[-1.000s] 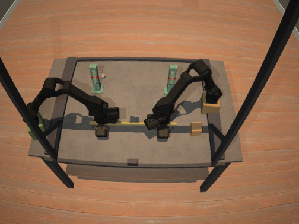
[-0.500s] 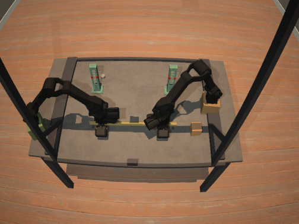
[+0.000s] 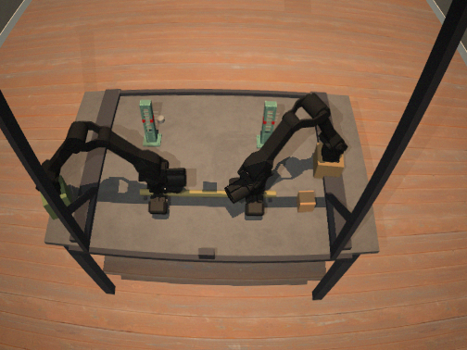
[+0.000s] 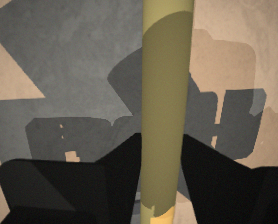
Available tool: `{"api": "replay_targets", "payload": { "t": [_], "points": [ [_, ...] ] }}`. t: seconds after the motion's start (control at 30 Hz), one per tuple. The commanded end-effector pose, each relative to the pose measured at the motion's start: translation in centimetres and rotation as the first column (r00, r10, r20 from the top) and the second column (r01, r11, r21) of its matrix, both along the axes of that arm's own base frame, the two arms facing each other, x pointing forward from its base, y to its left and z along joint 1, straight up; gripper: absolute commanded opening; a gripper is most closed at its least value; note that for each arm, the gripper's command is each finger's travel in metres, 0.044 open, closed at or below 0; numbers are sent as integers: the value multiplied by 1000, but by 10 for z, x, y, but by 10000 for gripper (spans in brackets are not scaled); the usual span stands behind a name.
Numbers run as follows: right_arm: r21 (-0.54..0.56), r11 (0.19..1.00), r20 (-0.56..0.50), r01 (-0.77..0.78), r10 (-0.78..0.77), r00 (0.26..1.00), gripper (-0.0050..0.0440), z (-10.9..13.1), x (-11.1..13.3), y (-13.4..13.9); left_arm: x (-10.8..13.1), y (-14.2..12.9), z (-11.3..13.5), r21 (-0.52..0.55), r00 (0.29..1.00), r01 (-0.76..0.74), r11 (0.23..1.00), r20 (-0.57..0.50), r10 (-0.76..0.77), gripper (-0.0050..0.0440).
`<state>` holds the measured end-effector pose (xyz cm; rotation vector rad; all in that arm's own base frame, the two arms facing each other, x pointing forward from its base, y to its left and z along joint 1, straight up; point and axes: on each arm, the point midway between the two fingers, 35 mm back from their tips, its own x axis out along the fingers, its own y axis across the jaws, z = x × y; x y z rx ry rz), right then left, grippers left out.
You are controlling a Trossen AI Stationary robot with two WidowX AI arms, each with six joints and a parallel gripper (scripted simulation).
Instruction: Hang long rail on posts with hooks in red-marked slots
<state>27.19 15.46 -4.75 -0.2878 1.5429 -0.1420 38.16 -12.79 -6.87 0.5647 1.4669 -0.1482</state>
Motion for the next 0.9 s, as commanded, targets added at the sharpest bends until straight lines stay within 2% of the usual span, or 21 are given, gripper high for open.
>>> {"api": "replay_targets", "payload": {
  "t": [0.0,0.13,0.17,0.23,0.27,0.4,0.53,0.57,0.63,0.7,0.87],
  "points": [
    [17,1000,17,0,0,1000,-3,5,3,4,6,-2,10,-13,1000,-1,1000,27,1,146],
    [17,1000,17,0,0,1000,-4,5,3,4,6,-2,10,-13,1000,-1,1000,27,1,146],
    [17,1000,17,0,0,1000,-5,5,3,4,6,-2,10,-13,1000,-1,1000,27,1,126],
    [17,1000,17,0,0,1000,-13,5,3,4,6,-2,10,-13,1000,-1,1000,27,1,126],
    [17,1000,17,0,0,1000,-20,5,3,4,6,-2,10,-13,1000,-1,1000,27,1,106],
    [17,1000,17,0,0,1000,-50,5,3,4,6,-2,10,-13,1000,-1,1000,27,1,92],
    [17,1000,17,0,0,1000,-50,5,3,4,6,-2,10,-13,1000,-1,1000,27,1,66],
    [17,1000,17,0,0,1000,-50,5,3,4,6,-2,10,-13,1000,-1,1000,27,1,42],
    [17,1000,17,0,0,1000,-50,5,3,4,6,-2,10,-13,1000,-1,1000,27,1,42],
    [17,1000,17,0,0,1000,-50,8,3,3,6,-2,13,-13,1000,-1,1000,27,1,0],
    [17,1000,17,0,0,1000,-50,15,3,3,6,-2,20,-13,1000,-1,1000,27,1,-2]
  ]
}}
